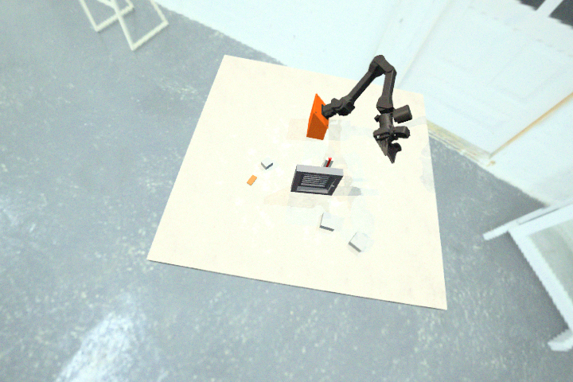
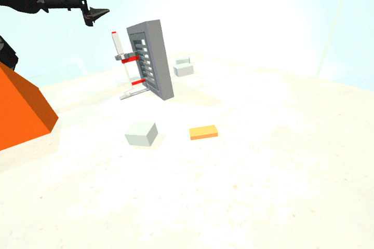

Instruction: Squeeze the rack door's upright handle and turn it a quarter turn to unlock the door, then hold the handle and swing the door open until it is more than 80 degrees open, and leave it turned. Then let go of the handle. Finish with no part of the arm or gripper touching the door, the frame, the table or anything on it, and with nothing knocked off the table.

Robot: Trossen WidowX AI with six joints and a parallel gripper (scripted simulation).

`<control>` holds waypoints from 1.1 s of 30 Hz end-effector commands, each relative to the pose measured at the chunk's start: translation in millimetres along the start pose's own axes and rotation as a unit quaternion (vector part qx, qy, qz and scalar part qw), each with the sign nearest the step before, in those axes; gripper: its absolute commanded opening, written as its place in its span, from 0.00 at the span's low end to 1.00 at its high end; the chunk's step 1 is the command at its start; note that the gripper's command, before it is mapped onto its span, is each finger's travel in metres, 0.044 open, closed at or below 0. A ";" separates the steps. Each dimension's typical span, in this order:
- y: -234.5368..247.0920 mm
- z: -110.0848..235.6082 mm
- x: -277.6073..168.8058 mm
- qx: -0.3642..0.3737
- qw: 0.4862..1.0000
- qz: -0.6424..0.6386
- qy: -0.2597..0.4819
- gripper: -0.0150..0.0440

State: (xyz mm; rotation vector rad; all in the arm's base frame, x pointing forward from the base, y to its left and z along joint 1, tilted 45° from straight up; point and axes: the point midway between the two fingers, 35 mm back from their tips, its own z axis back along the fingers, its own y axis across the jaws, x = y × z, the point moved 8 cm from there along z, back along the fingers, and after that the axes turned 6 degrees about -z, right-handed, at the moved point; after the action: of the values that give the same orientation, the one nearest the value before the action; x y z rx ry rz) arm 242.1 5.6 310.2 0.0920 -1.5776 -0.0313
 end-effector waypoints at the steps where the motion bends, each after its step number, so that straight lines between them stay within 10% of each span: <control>1: -0.4 -0.6 -0.4 0.000 1.000 0.001 0.002 0.89; 5: -7.8 -11.6 -7.7 -0.005 0.999 0.013 0.051 0.74; 33: -81.9 -61.8 -75.7 0.031 0.907 -0.001 0.421 0.74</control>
State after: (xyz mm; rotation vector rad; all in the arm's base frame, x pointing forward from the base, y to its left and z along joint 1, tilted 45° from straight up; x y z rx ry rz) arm 303.7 -59.6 237.4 0.1010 -0.7920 0.0472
